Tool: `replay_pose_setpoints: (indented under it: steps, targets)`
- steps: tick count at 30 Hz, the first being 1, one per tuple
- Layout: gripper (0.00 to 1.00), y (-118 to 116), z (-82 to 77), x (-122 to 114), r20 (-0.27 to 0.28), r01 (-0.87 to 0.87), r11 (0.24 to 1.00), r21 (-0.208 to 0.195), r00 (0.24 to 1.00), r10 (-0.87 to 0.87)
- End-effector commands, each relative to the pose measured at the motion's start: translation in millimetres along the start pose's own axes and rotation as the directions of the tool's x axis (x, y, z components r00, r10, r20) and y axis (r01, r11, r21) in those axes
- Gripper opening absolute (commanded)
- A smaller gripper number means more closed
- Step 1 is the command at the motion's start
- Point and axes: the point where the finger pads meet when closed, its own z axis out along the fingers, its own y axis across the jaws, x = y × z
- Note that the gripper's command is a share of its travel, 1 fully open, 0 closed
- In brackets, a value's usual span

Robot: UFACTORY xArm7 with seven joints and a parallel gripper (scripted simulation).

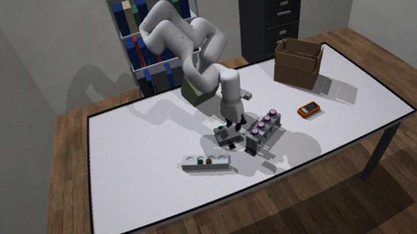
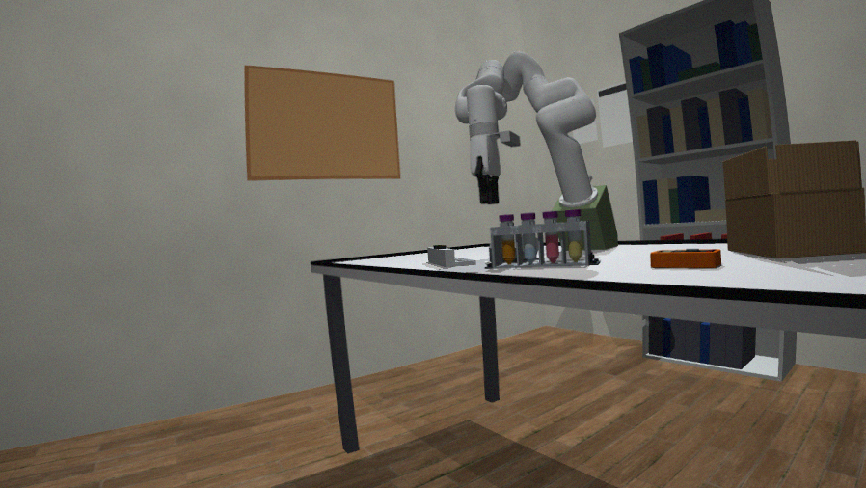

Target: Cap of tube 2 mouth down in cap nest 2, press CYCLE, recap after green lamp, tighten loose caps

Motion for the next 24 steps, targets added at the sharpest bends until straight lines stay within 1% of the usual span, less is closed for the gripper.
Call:
replay_pose_setpoints:
  steps: [1,3,5,6,8,10,12,15,16,23,24]
  targets:
    - [0.46,1,-0.9,-1,0.002,-0.001,1.000,-0.003,1.000,0.001]
    - [0.46,7,-0.9,14,0.001,-0.167,0.986,-0.003,0.986,0.167]
    - [0.46,14,-1.0,29,0.000,-0.304,0.953,-0.003,0.953,0.304]
    - [0.46,15,-1.0,33,0.000,-0.337,0.941,-0.003,0.941,0.337]
    - [0.46,15,-1.0,33,0.000,-0.337,0.941,-0.003,0.941,0.337]
    - [0.46,22,-1.0,48,-0.001,-0.503,0.865,-0.003,0.865,0.503]
    - [0.46,26,-1.0,57,-0.003,-0.574,0.819,-0.003,0.819,0.574]
    - [0.46,33,-1.0,74,-0.004,-0.691,0.723,-0.002,0.723,0.691]
    - [0.46,36,-1.0,82,-0.002,-0.708,0.707,-0.003,0.707,0.708]
    - [0.46,57,-1.1,131,-0.002,-0.708,0.707,-0.003,0.707,0.708]
    - [0.46,57,-1.1,131,-0.002,-0.708,0.707,-0.003,0.707,0.708]
